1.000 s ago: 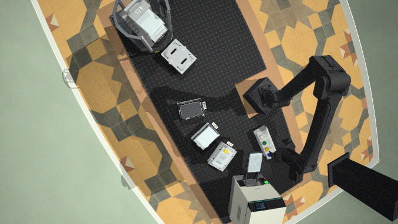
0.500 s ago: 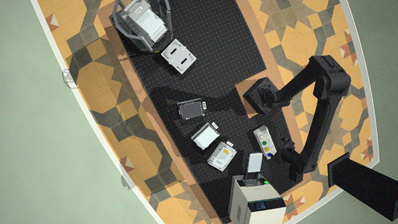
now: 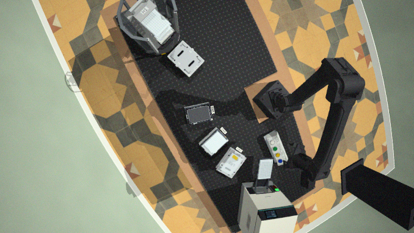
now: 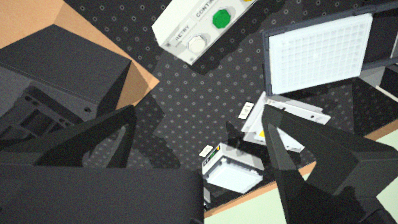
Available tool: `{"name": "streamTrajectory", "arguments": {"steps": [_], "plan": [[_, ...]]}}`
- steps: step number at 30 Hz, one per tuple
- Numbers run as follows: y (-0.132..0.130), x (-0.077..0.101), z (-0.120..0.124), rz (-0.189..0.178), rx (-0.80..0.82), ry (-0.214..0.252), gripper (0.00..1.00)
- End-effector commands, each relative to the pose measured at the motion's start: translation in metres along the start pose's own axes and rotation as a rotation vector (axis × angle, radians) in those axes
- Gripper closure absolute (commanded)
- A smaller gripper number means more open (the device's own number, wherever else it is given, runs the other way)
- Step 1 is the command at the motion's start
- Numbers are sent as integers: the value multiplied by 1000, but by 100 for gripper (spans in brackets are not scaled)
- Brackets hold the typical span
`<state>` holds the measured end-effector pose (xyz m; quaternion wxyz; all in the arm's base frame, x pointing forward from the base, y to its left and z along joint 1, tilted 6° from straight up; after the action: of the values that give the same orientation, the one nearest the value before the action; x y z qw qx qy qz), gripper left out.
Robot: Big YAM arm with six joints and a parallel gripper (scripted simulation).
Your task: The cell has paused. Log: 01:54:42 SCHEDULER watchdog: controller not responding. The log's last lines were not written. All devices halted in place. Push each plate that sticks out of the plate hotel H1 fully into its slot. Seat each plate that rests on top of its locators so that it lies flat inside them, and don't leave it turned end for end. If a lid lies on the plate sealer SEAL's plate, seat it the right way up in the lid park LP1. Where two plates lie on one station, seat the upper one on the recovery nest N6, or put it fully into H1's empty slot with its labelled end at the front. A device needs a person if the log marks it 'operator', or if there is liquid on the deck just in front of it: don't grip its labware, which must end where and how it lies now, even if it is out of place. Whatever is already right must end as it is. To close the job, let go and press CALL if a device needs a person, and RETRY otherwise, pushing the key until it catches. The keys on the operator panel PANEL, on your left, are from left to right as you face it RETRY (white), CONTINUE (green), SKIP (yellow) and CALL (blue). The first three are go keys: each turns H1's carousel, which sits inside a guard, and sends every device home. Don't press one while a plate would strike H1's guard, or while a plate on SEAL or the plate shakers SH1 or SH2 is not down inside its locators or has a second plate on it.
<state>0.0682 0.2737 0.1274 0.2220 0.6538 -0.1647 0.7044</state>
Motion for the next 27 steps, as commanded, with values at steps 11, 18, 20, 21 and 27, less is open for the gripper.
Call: {"name": "streamTrajectory", "arguments": {"steps": [11,18,20,21,27], "plan": [[1,5,2,9,312,-5,0],[1,5,2,9,475,-4,0],[1,5,2,9,522,-4,0],[1,5,2,9,545,-4,0],[1,5,2,9,638,-3,0]]}}
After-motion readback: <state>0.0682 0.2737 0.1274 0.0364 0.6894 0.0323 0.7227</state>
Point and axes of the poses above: the point where the finger pads meet when closed, its own x axis back along the fingers, its own y axis across the jaws, z = x × y, the point moved 3 cm from there along x, back along the fingers, and after that the axes turned 5 degrees about x, right-handed, at the moved point
